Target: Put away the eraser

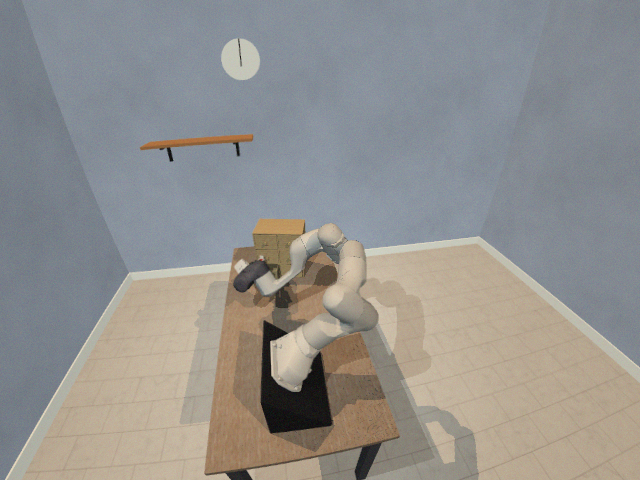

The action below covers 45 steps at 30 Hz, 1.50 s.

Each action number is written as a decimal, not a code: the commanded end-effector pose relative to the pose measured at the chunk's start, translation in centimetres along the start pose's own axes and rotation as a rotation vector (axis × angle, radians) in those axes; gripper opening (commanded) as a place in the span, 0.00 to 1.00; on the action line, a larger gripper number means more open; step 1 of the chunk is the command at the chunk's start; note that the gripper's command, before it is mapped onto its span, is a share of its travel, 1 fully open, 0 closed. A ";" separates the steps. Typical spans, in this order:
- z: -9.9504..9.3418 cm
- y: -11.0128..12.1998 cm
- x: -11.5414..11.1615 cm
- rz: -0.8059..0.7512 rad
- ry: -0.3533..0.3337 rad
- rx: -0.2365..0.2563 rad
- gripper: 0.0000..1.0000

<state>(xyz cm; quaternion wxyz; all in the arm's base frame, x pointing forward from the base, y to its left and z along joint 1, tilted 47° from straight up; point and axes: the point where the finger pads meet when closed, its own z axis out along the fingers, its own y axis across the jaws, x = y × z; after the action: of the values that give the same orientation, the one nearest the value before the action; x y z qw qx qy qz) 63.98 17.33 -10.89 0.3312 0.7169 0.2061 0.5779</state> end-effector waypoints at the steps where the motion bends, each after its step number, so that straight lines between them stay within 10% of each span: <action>1: -0.1 -0.3 0.1 -0.008 -0.001 0.004 0.11; 42: -0.3 -0.4 -0.1 -0.008 -0.001 0.004 0.23; 43: -0.3 -0.4 -0.1 -0.008 -0.001 0.004 1.00; 45: -0.3 -0.4 -0.1 -0.008 -0.001 0.004 1.00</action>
<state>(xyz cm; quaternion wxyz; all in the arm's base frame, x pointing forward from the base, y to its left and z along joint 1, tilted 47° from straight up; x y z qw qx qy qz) 63.79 17.48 -11.16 0.3307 0.7175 0.2083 0.5766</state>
